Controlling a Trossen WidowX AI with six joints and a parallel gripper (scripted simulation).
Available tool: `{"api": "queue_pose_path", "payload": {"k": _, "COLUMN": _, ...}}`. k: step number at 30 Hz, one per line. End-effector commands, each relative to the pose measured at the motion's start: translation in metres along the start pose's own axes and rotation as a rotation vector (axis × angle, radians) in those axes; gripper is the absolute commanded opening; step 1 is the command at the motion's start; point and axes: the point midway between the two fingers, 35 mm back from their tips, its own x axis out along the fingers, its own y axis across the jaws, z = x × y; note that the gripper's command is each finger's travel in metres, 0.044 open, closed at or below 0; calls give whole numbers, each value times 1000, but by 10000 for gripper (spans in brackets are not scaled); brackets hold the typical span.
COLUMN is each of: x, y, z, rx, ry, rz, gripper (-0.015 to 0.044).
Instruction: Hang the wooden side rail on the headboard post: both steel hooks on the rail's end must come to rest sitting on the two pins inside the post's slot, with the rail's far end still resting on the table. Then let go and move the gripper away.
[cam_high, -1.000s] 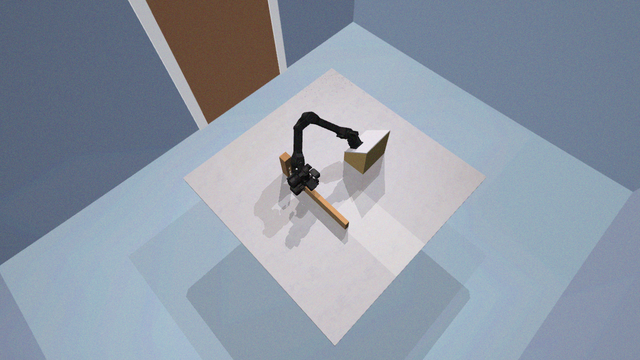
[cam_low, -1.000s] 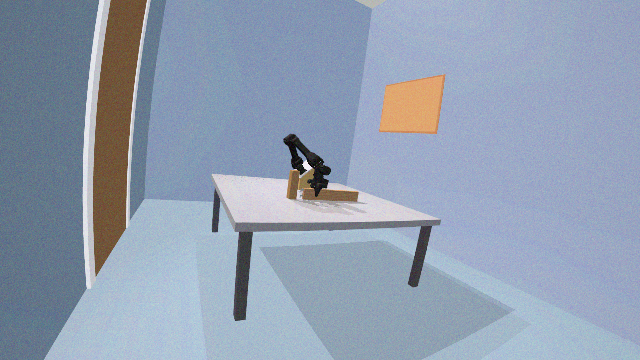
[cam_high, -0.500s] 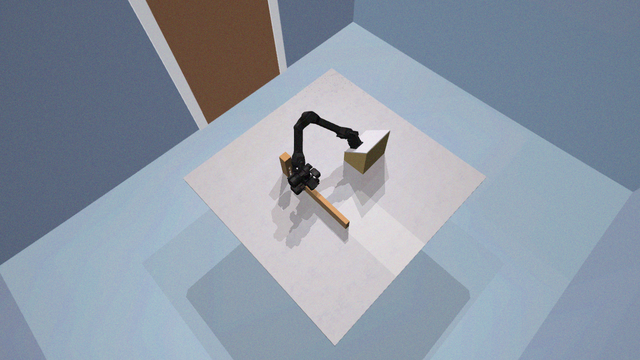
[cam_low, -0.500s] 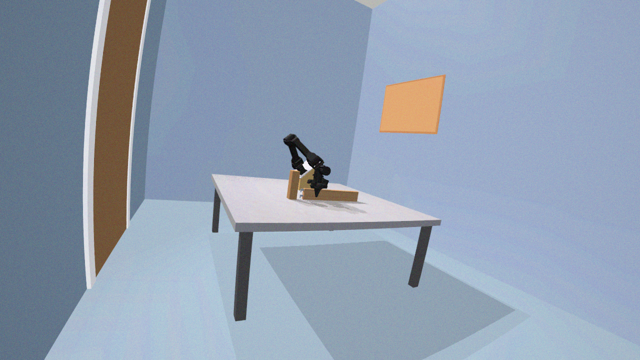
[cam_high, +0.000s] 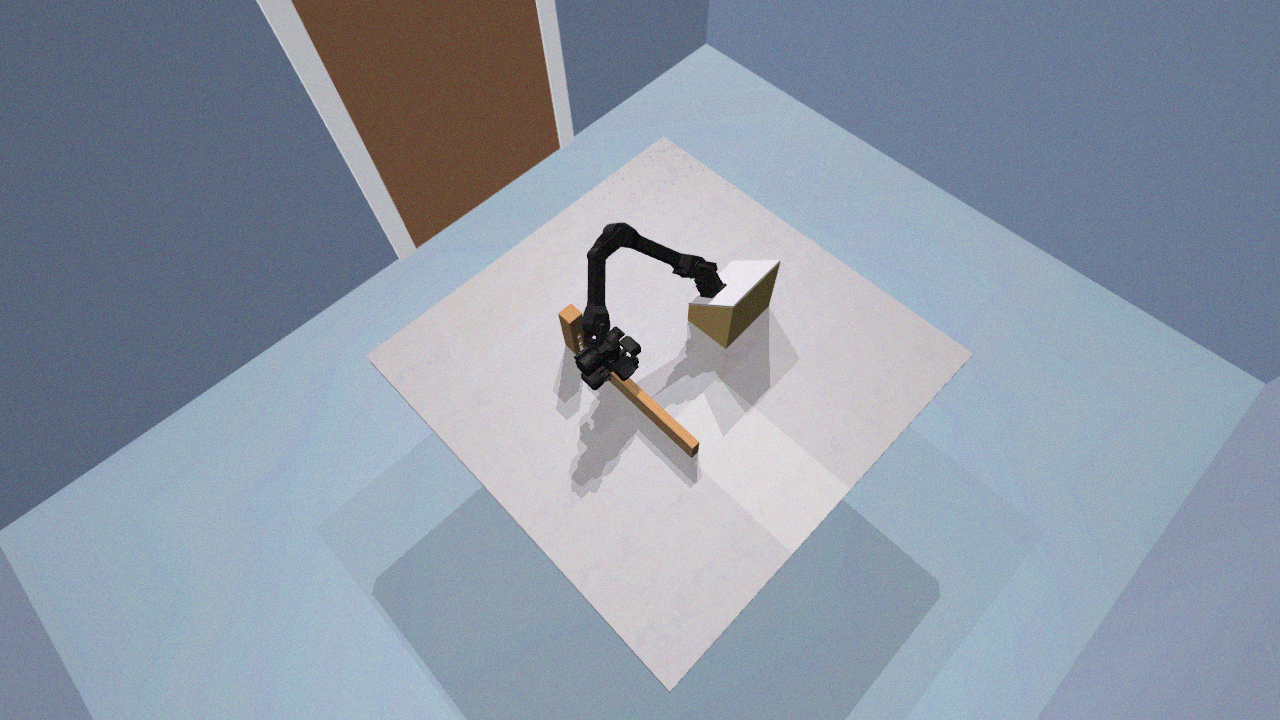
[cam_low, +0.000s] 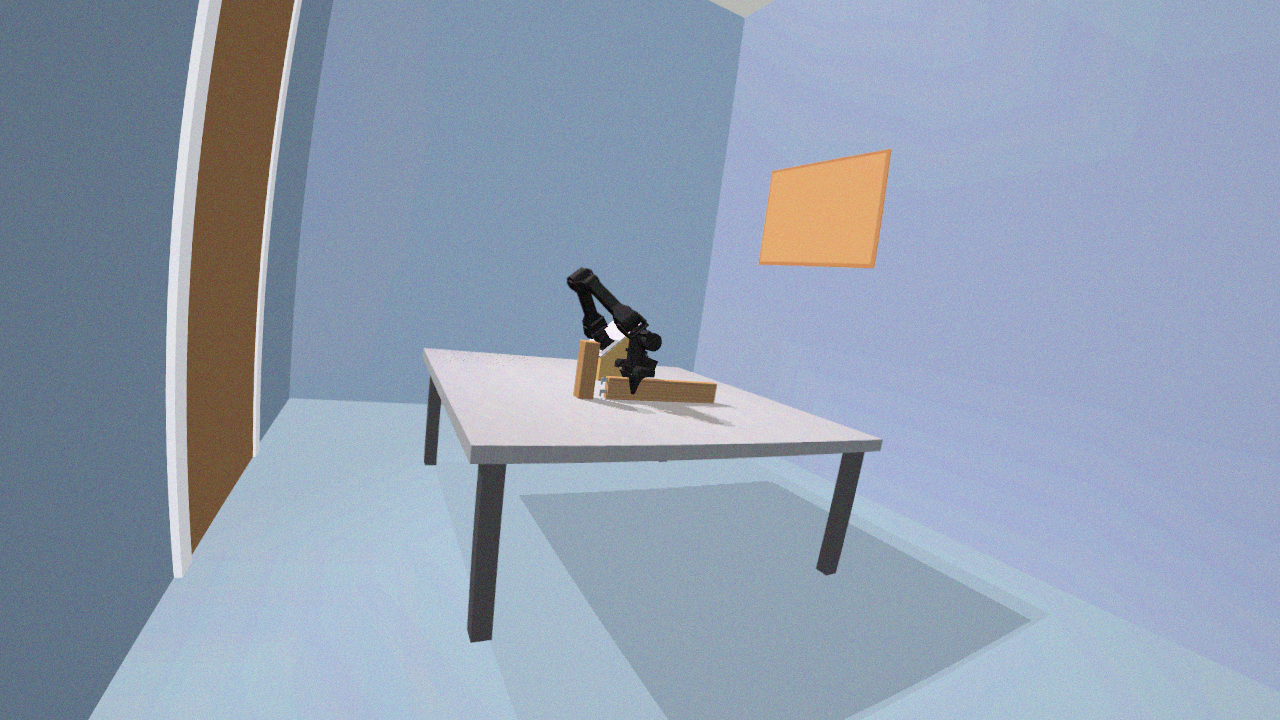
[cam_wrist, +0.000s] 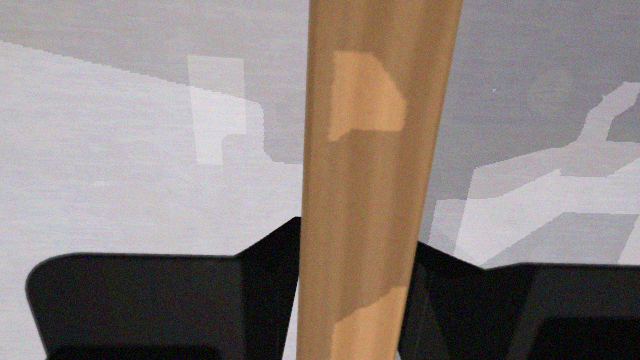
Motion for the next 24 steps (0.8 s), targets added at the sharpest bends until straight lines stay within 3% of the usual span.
{"api": "queue_pose_path", "payload": {"k": 1, "x": -2, "y": 0, "z": 0, "rx": -19, "ry": 1, "rz": 1, "gripper": 0}}
{"api": "queue_pose_path", "payload": {"k": 24, "x": -6, "y": 0, "z": 0, "rx": -19, "ry": 1, "rz": 1, "gripper": 0}}
